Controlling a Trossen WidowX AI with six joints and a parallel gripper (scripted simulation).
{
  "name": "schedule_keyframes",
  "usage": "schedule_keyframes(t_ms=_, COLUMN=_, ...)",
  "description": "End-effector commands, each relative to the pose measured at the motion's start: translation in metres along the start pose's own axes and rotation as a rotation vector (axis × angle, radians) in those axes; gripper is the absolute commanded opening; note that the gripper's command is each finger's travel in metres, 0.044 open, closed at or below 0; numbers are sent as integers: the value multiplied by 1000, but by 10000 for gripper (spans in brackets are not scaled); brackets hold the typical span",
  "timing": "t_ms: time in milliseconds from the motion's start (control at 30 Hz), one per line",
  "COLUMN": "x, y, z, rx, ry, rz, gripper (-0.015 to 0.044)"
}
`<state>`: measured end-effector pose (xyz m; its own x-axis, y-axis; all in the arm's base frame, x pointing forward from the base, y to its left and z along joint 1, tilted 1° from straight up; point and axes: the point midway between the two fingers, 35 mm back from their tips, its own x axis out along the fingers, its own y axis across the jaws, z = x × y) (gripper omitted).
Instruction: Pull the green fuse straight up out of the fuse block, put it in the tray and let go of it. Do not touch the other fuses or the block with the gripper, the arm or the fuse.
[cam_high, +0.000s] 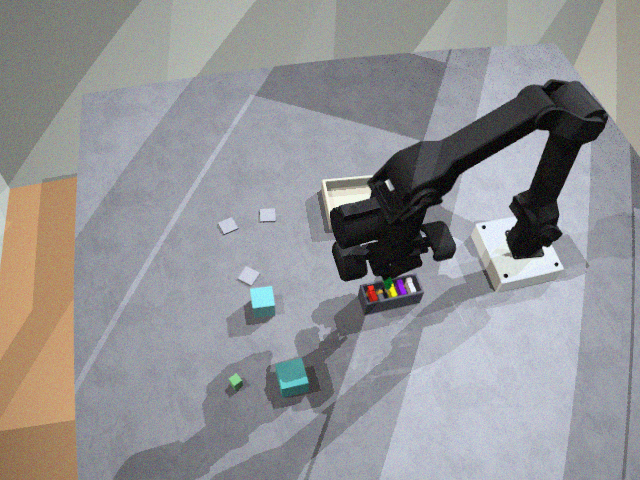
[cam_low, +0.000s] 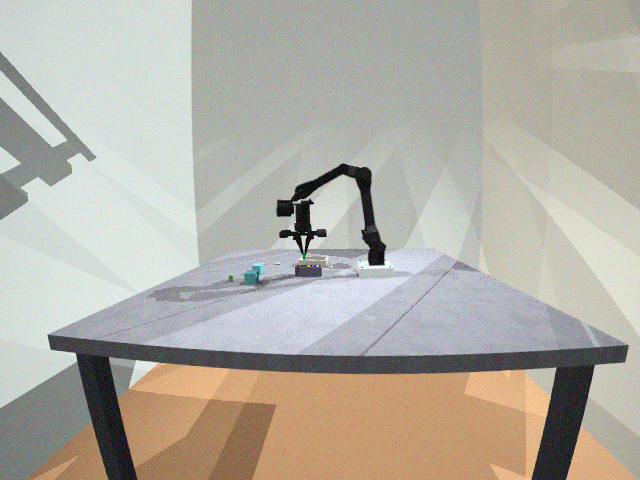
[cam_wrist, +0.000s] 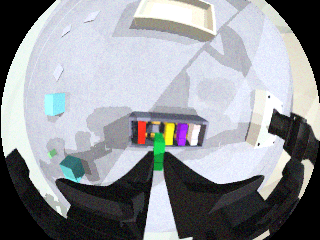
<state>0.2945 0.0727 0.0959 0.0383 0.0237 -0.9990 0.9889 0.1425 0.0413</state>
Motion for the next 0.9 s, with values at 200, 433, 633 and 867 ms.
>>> schedule_keyframes(t_ms=200, x=-8, y=3, z=13, rx=5, ry=-5, rz=6, gripper=0)
schedule_keyframes(t_ms=433, x=-8, y=9, z=50, rx=5, ry=-8, rz=6, gripper=0)
schedule_keyframes(t_ms=633, x=-9, y=10, z=82, rx=5, ry=-11, rz=6, gripper=0)
schedule_keyframes(t_ms=867, x=-9, y=7, z=121, rx=4, ry=-14, rz=6, gripper=0)
